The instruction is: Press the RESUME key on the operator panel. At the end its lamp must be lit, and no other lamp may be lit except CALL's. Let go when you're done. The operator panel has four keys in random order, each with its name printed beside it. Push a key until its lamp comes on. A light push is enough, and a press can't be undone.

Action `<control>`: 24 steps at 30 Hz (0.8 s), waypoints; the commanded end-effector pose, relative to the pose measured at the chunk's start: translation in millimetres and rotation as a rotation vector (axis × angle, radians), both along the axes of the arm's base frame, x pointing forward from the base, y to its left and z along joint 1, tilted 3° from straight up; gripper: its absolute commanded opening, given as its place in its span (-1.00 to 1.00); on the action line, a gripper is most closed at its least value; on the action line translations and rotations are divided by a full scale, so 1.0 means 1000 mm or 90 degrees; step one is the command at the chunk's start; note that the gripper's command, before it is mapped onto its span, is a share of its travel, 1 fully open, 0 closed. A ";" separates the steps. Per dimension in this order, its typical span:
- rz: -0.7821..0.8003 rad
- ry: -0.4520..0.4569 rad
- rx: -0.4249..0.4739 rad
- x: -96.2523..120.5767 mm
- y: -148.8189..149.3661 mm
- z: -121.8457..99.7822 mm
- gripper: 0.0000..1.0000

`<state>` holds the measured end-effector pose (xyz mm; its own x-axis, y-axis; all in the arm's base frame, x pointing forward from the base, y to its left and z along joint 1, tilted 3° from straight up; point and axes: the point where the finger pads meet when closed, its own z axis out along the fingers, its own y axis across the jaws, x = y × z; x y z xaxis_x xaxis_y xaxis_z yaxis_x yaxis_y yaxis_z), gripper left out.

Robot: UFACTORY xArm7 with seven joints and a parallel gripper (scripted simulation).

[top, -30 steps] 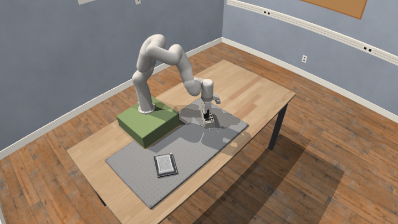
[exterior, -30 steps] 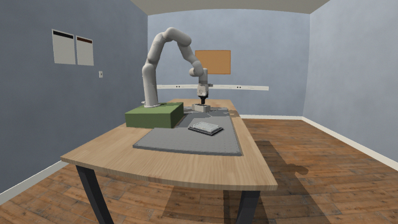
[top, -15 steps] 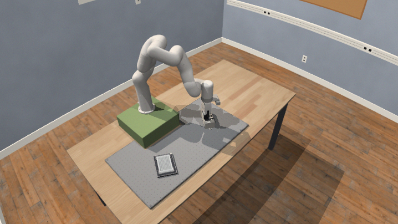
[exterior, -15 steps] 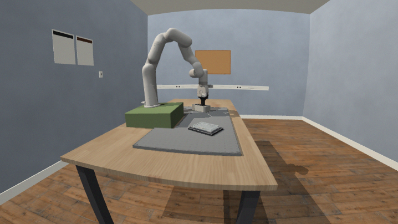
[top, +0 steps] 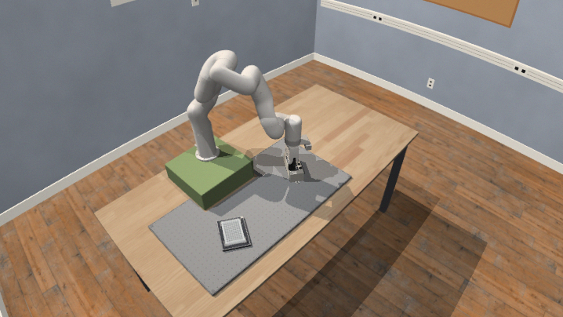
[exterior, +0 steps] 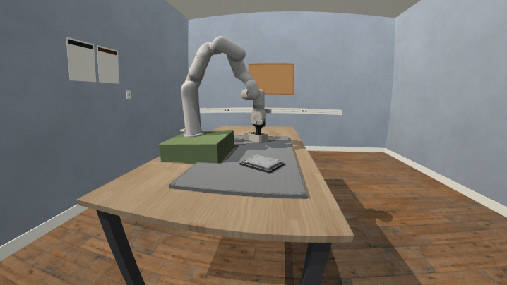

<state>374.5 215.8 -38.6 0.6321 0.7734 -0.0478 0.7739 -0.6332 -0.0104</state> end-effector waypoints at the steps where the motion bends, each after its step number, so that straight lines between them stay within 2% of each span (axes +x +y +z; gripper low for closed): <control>1: 0.000 -0.002 0.001 0.001 0.001 0.001 -1.00; 16: 0.000 -0.002 0.001 0.001 0.001 0.001 -1.00; 24: 0.000 -0.002 0.001 0.002 0.001 0.014 -1.00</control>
<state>374.4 215.8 -32.8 0.6321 0.7733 -0.0488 0.7739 -0.6333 -0.0108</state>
